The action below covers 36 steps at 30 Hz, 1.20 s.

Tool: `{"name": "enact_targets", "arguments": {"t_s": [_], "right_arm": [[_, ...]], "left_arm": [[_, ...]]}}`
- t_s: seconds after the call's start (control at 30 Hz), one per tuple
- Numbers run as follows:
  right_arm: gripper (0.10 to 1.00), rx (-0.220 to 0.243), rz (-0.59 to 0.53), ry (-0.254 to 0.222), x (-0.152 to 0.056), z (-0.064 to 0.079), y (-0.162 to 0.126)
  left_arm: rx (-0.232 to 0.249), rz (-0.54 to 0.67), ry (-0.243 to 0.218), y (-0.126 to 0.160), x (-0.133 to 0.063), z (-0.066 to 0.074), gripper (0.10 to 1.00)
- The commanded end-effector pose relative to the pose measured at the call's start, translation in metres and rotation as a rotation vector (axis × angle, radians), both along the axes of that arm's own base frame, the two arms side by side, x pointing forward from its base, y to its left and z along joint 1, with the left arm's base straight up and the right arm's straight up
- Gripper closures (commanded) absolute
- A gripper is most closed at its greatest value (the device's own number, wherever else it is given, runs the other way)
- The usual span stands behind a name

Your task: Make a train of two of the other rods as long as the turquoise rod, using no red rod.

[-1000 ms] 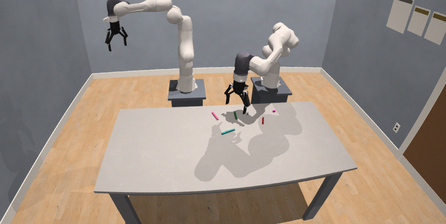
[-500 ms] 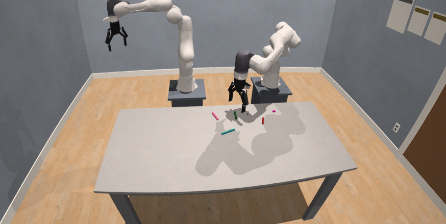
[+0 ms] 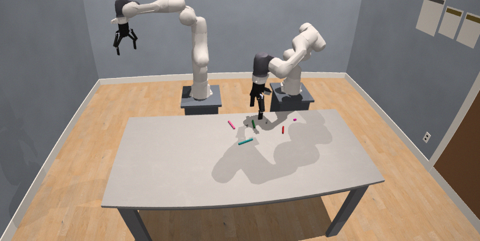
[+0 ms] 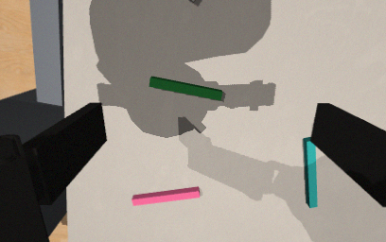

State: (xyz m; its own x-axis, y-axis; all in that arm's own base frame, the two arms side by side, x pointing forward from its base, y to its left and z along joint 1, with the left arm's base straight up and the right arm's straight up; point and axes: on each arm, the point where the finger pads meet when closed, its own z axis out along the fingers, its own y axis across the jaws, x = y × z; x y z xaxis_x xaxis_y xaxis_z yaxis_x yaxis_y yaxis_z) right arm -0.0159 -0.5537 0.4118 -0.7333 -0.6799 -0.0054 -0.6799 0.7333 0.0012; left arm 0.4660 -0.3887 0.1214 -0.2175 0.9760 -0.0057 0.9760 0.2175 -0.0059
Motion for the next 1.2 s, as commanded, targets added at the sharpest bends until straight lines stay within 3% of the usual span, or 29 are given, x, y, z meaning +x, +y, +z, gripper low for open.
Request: {"name": "enact_targets", "arguments": {"t_s": [0.0, 1.17], "right_arm": [[0.098, -0.005, 0.005, 0.003, -0.002, 0.0012, -0.0005], [0.098, -0.005, 0.005, 0.003, -0.002, 0.0012, -0.0005]], "left_arm": [[0.006, -0.167, -0.005, 0.0055, -0.005, -0.0021, 0.098], [0.008, -0.178, -0.006, 0.006, -0.0058, -0.0023, 0.098]]}}
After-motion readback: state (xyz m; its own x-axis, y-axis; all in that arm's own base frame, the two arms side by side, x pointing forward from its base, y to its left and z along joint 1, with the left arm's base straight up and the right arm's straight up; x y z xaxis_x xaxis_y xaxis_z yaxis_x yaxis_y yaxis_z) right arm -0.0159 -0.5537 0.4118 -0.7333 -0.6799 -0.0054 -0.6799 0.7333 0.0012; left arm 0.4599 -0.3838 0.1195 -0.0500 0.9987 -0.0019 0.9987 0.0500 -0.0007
